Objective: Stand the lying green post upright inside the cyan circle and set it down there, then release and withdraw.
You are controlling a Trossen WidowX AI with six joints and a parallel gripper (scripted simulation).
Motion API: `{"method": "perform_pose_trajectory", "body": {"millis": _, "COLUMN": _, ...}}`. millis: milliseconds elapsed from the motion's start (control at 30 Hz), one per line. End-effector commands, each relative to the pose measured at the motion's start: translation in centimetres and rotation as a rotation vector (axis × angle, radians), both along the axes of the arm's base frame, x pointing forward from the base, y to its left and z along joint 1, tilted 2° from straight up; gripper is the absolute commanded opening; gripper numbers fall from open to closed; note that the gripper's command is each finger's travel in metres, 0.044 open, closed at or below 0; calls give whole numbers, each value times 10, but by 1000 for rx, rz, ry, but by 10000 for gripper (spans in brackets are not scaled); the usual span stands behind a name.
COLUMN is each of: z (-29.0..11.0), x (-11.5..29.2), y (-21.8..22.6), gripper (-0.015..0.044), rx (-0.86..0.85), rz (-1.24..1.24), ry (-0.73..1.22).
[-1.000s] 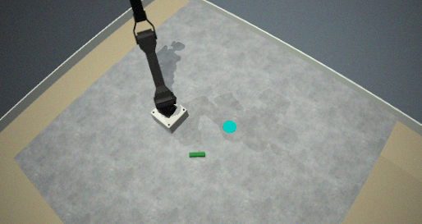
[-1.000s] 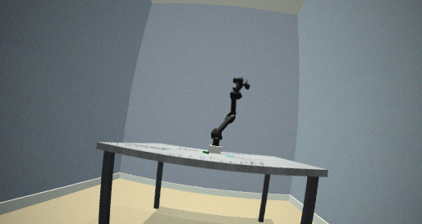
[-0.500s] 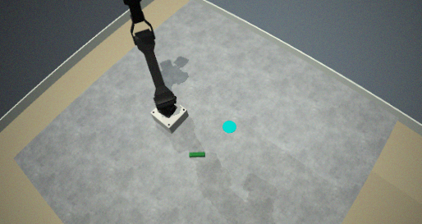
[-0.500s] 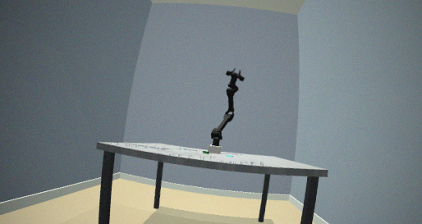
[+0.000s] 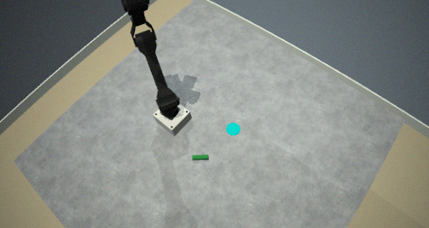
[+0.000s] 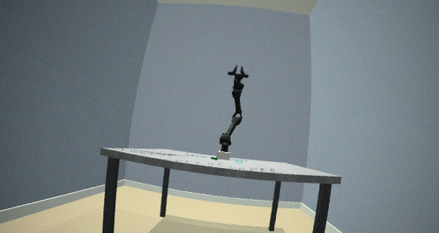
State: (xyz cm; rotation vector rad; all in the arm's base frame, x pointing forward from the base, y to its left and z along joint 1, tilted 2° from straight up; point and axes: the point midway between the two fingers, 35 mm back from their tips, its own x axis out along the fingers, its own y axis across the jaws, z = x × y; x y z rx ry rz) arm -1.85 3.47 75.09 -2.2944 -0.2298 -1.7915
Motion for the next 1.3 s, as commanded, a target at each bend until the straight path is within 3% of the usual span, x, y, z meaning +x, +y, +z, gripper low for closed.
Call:
{"method": "perform_pose_trajectory", "body": {"millis": 0, "z": -9, "x": 38, "y": -26, "gripper": 232, "rx": 93, "rz": 67, "ry": 99}}
{"method": "perform_pose_trajectory", "body": {"millis": 600, "z": -83, "x": 180, "y": -113, "gripper": 232, "rx": 503, "rz": 299, "ry": 470}}
{"method": "perform_pose_trajectory", "body": {"millis": 1267, "z": -225, "x": 295, "y": -168, "gripper": 232, "rx": 1038, "rz": 462, "ry": 816}}
